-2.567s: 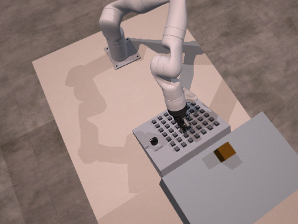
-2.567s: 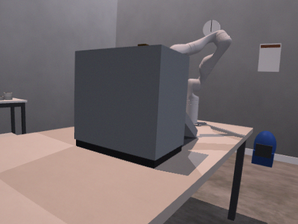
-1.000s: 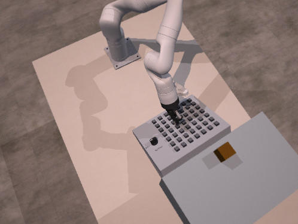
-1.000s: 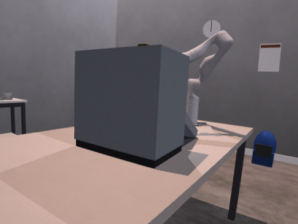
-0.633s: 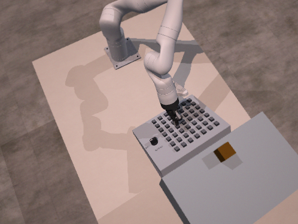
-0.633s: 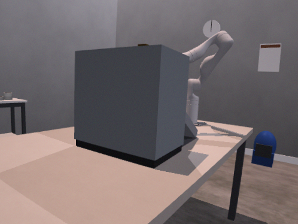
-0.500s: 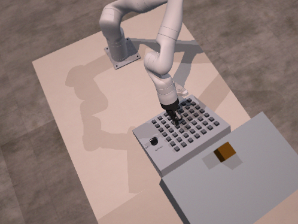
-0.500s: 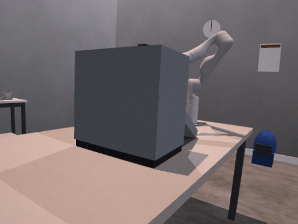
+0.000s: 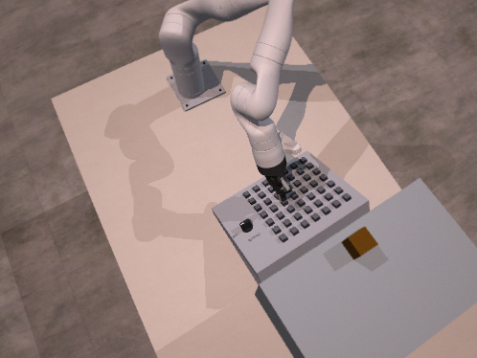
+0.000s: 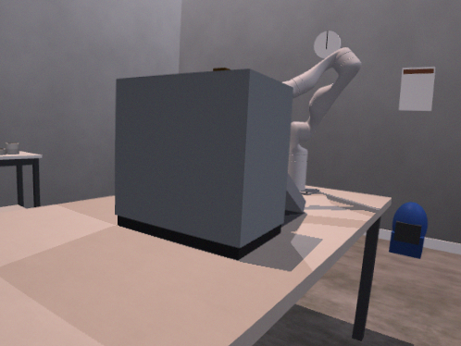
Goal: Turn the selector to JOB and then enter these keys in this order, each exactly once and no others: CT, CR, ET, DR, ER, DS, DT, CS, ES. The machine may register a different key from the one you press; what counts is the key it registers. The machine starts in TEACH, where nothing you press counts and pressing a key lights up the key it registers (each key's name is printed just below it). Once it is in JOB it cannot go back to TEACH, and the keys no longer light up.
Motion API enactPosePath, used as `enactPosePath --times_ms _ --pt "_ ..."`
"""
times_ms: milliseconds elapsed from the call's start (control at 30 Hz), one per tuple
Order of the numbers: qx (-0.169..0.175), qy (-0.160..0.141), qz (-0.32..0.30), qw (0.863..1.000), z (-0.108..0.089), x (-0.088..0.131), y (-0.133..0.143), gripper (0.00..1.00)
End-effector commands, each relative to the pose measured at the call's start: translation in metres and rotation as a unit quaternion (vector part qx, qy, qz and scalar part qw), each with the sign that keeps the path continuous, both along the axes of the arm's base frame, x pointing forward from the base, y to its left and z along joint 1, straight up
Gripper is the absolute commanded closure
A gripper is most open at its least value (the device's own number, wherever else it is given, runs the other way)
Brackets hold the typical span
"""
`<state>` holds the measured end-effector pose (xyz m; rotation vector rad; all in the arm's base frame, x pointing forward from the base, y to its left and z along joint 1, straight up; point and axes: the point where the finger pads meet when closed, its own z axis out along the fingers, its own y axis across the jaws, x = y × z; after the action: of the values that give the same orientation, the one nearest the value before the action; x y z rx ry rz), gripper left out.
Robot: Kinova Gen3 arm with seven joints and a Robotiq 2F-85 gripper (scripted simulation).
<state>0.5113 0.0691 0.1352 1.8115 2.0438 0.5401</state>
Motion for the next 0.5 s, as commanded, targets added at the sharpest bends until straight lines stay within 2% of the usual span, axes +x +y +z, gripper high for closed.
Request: enactPosePath --times_ms 0,467 --pt "-0.001 -0.002 0.002 1.0 -0.0011 0.0025 0.0003 0.9" --pt "-0.001 -0.002 0.002 1.0 -0.0061 0.0055 0.0006 0.9"
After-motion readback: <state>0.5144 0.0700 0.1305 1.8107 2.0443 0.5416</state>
